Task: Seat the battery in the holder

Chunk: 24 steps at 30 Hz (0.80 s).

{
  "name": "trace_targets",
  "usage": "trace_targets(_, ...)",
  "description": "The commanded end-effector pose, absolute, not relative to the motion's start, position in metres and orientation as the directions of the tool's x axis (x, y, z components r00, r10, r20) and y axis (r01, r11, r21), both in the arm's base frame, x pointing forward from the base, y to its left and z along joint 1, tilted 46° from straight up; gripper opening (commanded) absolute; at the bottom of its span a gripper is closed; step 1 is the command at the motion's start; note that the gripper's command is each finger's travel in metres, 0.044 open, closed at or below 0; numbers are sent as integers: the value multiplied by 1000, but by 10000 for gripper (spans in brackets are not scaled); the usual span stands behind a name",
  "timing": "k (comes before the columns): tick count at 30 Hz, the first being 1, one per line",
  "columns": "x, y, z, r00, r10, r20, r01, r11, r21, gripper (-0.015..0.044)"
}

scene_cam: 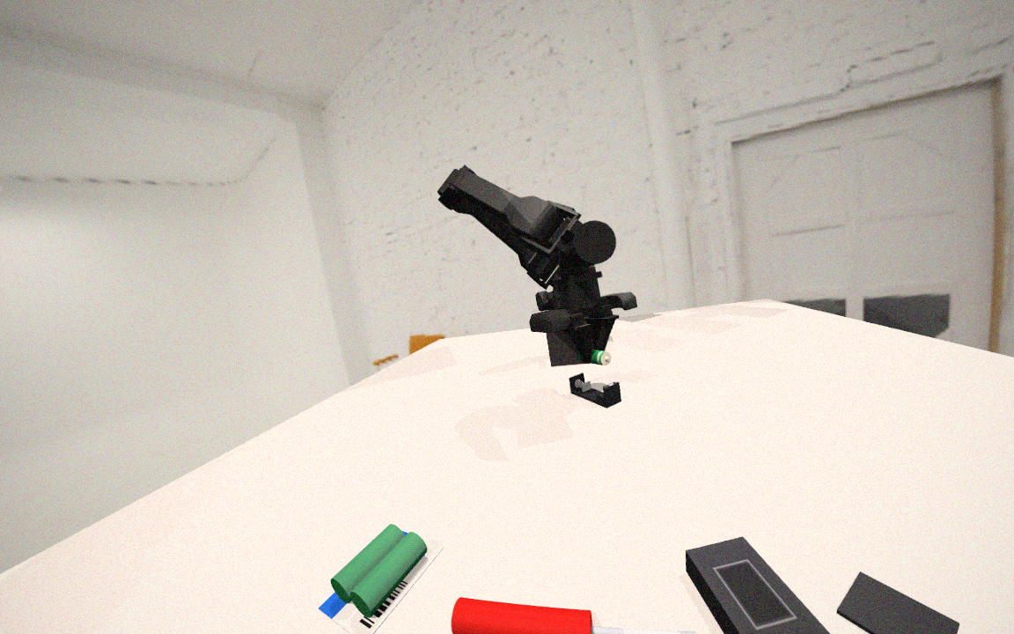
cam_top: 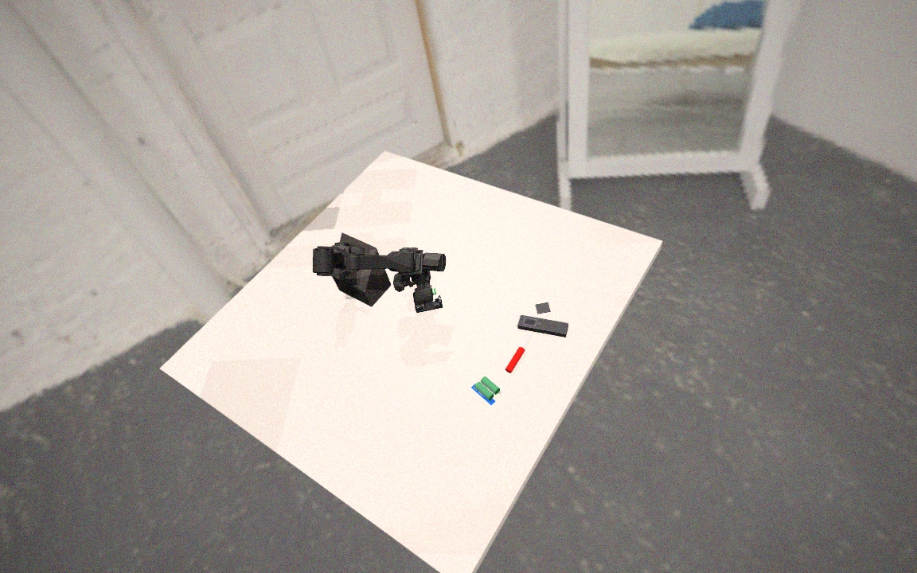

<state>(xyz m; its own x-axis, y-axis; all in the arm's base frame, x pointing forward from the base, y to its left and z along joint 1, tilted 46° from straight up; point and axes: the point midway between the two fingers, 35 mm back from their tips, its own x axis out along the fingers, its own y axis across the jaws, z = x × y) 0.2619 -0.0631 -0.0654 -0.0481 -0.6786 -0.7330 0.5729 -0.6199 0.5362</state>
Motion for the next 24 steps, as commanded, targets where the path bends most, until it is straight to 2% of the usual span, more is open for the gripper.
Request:
trace_targets(1, 262, -68, -73, -8, -648, -762, 575, -626, 526, 76)
trace_targets(12, 263, -83, -85, 100, -579, -810, 587, -623, 517, 76)
trace_targets(24, 262, -86, -88, 127, -546, -828, 590, -629, 506, 76)
